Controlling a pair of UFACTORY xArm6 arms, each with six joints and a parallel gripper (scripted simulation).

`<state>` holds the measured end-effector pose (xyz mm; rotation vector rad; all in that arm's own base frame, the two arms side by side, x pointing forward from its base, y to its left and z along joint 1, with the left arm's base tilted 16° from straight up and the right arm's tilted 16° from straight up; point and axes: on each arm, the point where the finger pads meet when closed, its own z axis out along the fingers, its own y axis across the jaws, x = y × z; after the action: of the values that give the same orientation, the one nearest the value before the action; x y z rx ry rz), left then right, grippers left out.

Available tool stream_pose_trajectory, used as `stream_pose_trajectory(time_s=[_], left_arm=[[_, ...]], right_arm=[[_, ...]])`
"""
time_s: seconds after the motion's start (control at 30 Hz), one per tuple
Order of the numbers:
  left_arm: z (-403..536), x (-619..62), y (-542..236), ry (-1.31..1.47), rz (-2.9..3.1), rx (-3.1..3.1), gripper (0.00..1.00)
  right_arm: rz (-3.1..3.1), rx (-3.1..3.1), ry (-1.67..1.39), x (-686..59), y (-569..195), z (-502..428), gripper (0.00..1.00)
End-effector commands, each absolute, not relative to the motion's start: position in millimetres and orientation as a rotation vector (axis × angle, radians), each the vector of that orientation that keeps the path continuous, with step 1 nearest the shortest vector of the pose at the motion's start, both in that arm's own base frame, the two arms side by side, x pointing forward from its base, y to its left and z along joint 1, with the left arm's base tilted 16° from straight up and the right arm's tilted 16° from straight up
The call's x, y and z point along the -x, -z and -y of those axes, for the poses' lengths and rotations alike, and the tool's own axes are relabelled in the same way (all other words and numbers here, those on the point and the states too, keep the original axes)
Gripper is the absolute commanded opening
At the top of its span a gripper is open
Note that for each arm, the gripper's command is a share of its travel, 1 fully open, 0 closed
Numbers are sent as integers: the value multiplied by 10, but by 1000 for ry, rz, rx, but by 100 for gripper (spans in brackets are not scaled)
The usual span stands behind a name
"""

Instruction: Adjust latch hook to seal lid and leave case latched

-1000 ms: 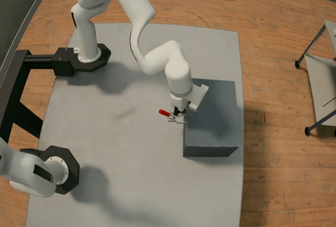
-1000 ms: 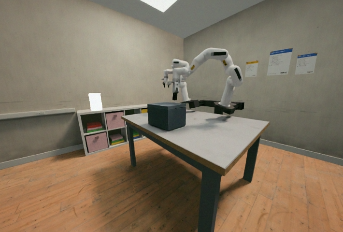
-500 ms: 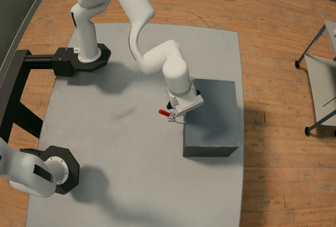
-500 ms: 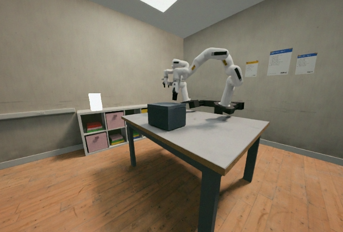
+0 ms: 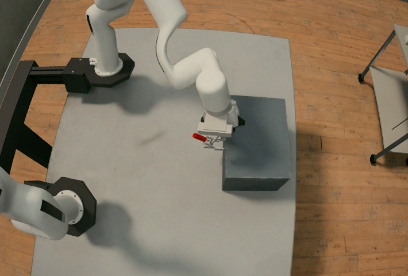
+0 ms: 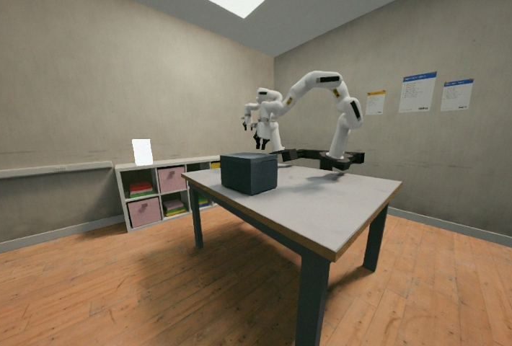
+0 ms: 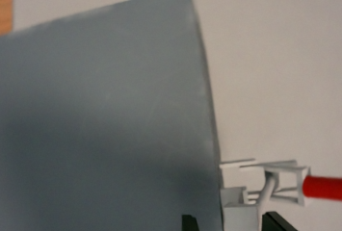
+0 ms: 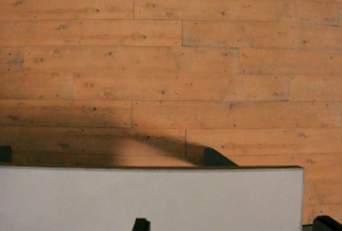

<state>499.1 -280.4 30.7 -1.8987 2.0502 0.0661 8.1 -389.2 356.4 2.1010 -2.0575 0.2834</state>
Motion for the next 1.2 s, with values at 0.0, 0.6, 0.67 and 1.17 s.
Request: stream_pose_trajectory(time_s=[0.0,0.6,0.67,1.17], left_arm=[[2817,-5004,-329,-131,-2327,1626,41],[2783,-4979,-199,-282,-2886,877,41],[2780,-4975,-186,-296,-2943,803,41],[2746,-4941,-49,-432,-3330,215,41]], right_arm=[[2055,-2098,-288,-82,-3583,3897,100],[2055,-2098,-288,-82,-3583,3897,100],[2055,-2098,-288,-82,-3583,3897,100],[2055,-2098,-288,-82,-3583,3897,100]])
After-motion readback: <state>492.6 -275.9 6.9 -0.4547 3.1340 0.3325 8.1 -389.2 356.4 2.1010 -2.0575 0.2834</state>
